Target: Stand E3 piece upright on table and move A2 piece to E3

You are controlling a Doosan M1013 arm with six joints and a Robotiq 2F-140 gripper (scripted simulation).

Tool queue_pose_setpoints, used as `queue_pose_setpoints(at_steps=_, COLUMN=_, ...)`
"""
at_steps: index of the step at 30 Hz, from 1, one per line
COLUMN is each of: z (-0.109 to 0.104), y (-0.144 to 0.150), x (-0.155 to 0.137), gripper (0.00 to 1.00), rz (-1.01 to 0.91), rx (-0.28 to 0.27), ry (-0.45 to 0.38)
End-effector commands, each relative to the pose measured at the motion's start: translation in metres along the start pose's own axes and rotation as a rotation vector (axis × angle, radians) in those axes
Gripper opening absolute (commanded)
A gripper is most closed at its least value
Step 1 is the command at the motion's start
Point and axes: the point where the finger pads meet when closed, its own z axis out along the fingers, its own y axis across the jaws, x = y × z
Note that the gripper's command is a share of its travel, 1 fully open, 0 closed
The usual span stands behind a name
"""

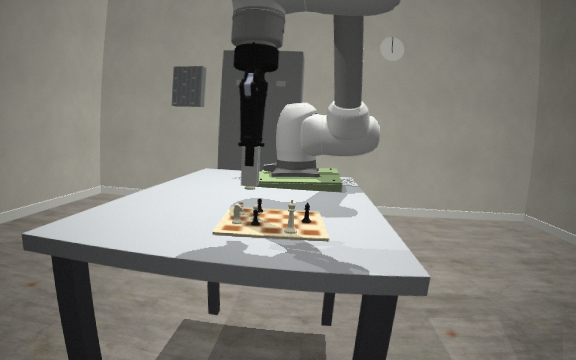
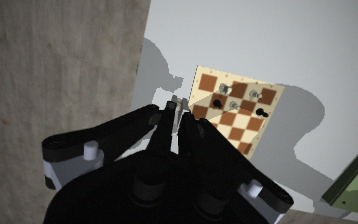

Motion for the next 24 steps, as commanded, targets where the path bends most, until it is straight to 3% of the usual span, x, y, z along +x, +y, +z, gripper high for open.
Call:
queue_pose_setpoints(at_steps=1, z=0.001, y=0.000, x=0.000, gripper=0.00, rz=0.000, rx=0.001, ry=0.000)
queue_pose_setpoints(at_steps=6, z=0.011, y=0.000, x=0.000, gripper=0.00, rz=0.000, rx=0.001, ry=0.000)
queue_pose_setpoints(at_steps=17, z=0.062, y=0.000, x=0.000, gripper=0.00, rz=0.000, rx=0.001, ry=0.000)
queue_pose_setpoints(at_steps=24, z=0.081, y=0.000, x=0.000, gripper=0.00, rz=0.000, rx=0.001, ry=0.000)
